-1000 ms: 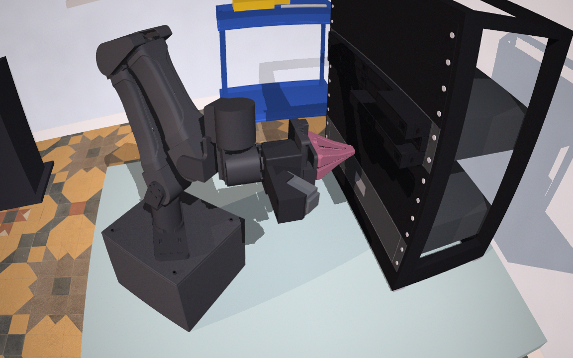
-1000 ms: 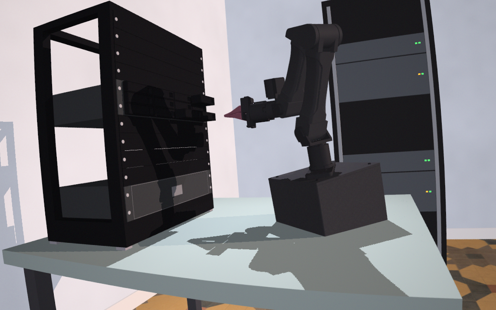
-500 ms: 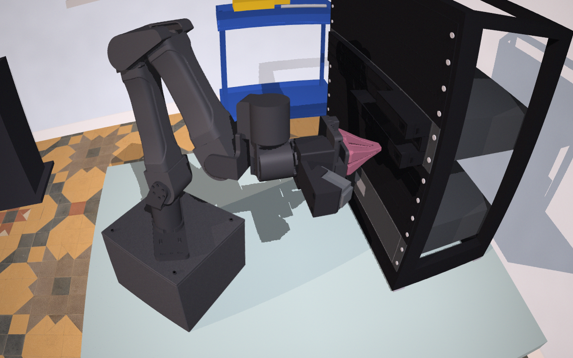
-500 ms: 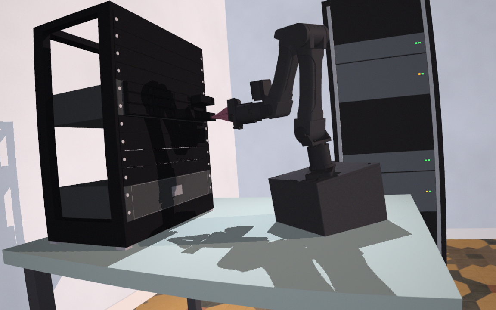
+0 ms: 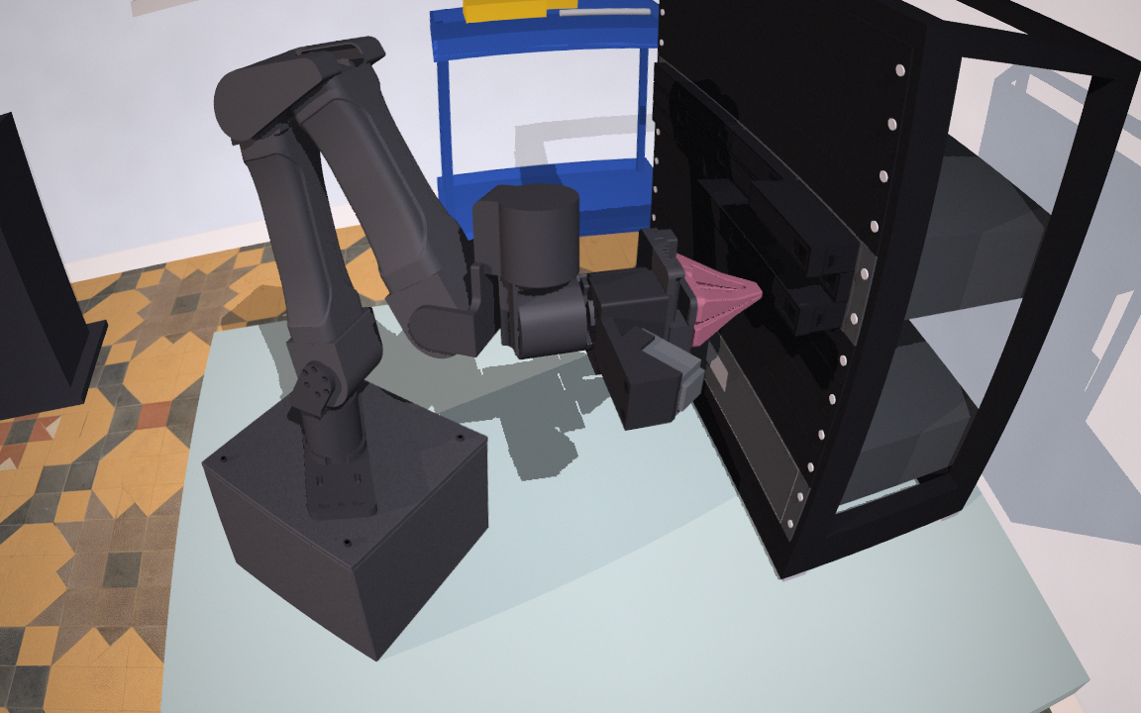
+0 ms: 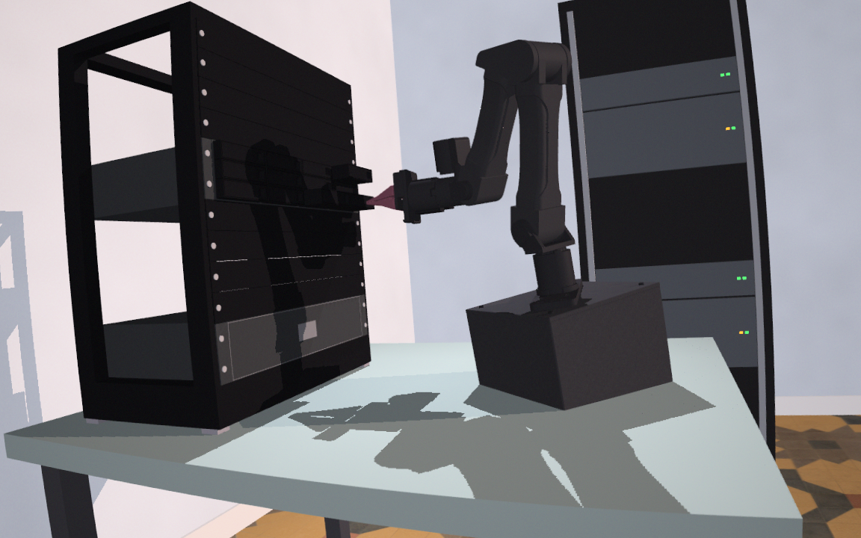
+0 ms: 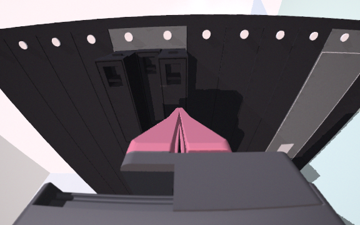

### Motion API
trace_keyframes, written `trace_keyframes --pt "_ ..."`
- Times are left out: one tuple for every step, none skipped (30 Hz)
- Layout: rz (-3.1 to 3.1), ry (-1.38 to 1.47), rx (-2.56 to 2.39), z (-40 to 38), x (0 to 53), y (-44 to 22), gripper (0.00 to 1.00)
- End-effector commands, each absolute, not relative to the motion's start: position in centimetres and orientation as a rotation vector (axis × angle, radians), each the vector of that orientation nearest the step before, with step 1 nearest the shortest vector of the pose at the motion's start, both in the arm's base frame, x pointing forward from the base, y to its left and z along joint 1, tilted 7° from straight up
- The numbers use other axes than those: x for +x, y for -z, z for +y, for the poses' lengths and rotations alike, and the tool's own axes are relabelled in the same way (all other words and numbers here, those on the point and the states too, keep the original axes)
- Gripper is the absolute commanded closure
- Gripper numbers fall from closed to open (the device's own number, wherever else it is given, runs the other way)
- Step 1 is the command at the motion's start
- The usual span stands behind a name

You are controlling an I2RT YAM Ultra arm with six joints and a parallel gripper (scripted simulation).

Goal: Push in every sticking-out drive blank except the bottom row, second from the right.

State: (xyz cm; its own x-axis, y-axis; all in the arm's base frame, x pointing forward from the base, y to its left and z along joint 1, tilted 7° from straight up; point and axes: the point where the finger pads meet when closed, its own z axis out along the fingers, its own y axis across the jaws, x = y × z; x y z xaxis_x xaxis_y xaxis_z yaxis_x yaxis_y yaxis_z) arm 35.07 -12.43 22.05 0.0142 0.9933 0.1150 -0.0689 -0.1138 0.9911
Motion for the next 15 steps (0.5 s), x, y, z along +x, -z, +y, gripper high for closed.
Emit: trace_keyframes --pt "1.08 -1.301 1.185 -12.33 35.45 -24.29 1.0" --pt "1.08 -1.301 1.185 -12.31 35.5 -24.36 1.0" --pt "1.08 -1.301 1.185 -12.3 35.52 -24.39 1.0" --pt "1.08 -1.301 1.185 -12.3 35.52 -24.4 1.0" --pt "1.08 -1.3 1.186 -12.33 35.51 -24.4 1.0" --pt "1.078 -1.299 1.187 -12.39 35.49 -24.4 1.0" --pt "1.078 -1.299 1.187 -12.4 35.48 -24.4 1.0" --pt "1.078 -1.299 1.187 -12.4 35.48 -24.4 1.0" --pt "1.078 -1.299 1.187 -12.4 35.48 -24.4 1.0" --pt "1.078 -1.299 1.184 -12.4 35.48 -24.45 1.0" --pt "1.077 -1.299 1.181 -12.39 35.47 -24.51 1.0" --pt "1.077 -1.299 1.18 -12.38 35.47 -24.52 1.0" --pt "1.077 -1.299 1.18 -12.38 35.47 -24.52 1.0" --pt "1.077 -1.299 1.18 -12.38 35.47 -24.52 1.0" --pt "1.077 -1.299 1.18 -12.38 35.47 -24.52 1.0"
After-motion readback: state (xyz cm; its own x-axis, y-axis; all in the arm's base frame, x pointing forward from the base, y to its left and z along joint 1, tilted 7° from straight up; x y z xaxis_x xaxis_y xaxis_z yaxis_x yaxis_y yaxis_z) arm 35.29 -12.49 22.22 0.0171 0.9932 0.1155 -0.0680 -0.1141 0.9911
